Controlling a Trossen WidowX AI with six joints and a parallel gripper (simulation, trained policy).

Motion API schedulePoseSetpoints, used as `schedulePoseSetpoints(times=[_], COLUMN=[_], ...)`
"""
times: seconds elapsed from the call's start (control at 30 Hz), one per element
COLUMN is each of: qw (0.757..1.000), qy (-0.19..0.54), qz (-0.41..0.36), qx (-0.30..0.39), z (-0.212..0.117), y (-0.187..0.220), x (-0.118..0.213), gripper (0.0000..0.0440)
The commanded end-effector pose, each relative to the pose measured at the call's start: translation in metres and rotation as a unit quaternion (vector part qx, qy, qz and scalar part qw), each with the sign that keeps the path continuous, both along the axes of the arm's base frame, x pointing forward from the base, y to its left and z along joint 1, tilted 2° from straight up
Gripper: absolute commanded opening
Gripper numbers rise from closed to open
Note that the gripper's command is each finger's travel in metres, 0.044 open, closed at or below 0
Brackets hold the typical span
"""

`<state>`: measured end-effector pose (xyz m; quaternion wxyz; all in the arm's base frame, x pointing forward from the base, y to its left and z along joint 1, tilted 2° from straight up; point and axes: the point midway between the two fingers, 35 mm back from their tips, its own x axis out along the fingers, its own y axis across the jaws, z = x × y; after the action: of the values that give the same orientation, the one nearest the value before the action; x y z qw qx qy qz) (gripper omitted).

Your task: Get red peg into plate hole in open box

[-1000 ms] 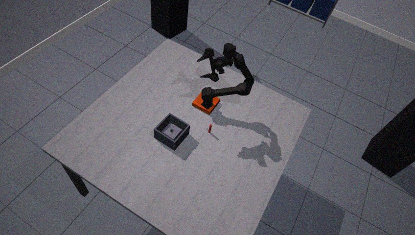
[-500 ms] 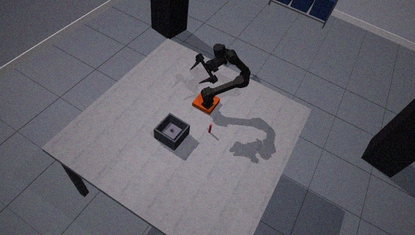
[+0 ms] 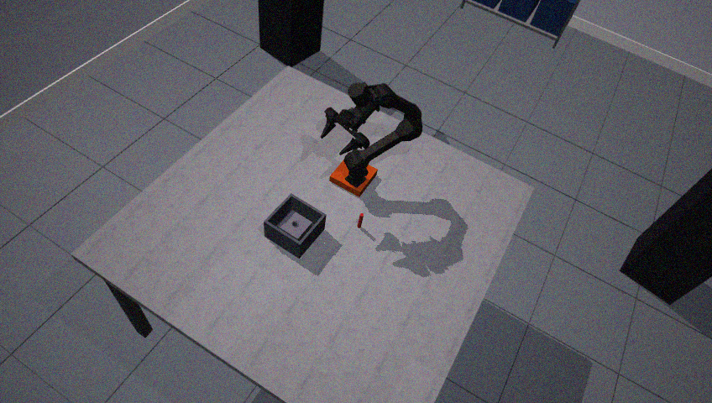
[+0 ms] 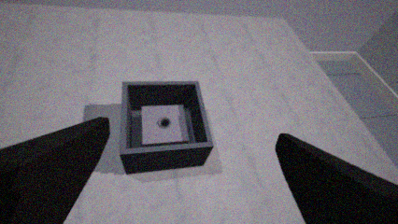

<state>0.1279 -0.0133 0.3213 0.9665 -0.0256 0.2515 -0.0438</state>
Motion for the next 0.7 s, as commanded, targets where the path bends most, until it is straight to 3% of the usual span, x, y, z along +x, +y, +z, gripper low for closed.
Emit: schedulePoseSetpoints(times=[0.0, 0.33, 0.67], qw=[0.997, 0.971, 0.923], qy=[0.036, 0.132, 0.241], qz=[-0.014, -0.055, -0.129], qx=[0.067, 0.19, 0.272], z=[-0.016, -0.053, -0.094], y=[0.002, 0.016, 0.036], x=[0.007, 0.016, 0.021], gripper=[0.044, 0.044, 0.044])
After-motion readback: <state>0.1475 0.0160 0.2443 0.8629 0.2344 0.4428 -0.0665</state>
